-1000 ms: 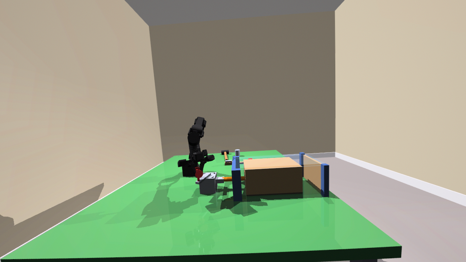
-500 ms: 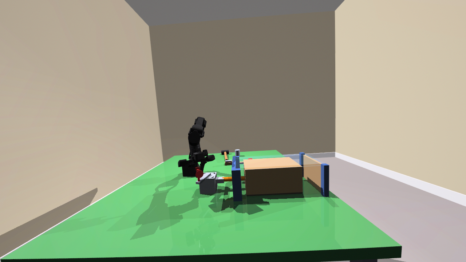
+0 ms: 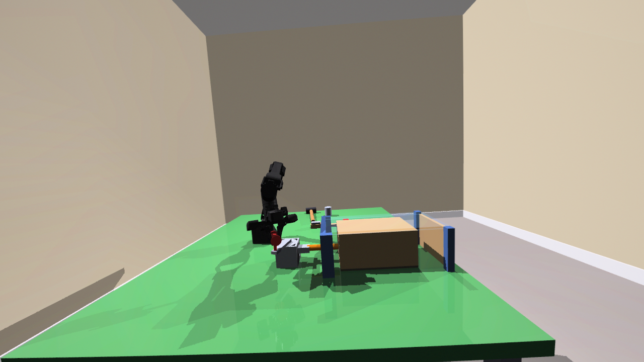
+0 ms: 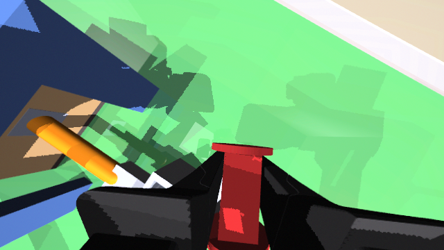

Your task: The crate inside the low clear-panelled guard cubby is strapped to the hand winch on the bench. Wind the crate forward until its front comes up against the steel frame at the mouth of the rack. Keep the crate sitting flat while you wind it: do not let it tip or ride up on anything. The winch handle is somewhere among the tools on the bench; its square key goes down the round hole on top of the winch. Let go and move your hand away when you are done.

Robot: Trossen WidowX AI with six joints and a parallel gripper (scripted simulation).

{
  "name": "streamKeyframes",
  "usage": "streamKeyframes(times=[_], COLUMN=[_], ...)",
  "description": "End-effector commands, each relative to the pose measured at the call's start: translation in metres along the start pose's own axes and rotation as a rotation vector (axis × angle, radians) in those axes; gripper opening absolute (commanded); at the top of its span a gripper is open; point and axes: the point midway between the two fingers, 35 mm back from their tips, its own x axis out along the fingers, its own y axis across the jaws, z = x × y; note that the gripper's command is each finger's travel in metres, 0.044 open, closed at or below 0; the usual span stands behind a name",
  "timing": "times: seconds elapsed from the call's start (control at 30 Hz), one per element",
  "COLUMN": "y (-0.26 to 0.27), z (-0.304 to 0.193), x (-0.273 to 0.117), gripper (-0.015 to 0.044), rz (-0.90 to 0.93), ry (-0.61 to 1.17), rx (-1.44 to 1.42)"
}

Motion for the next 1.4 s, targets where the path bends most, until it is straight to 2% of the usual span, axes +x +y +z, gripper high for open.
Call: streamKeyframes(times=[0.0, 0.53, 1.37], y=[0.026, 0.028, 0.061], z=[0.010, 0.011, 0.018], x=[0.005, 0.005, 0.008], gripper=[0.0000, 0.0000, 0.0000], rz=[0.042, 0.042, 0.045], ry=[-0.018, -0.018, -0.017], rx=[-0.049, -0.049, -0.049])
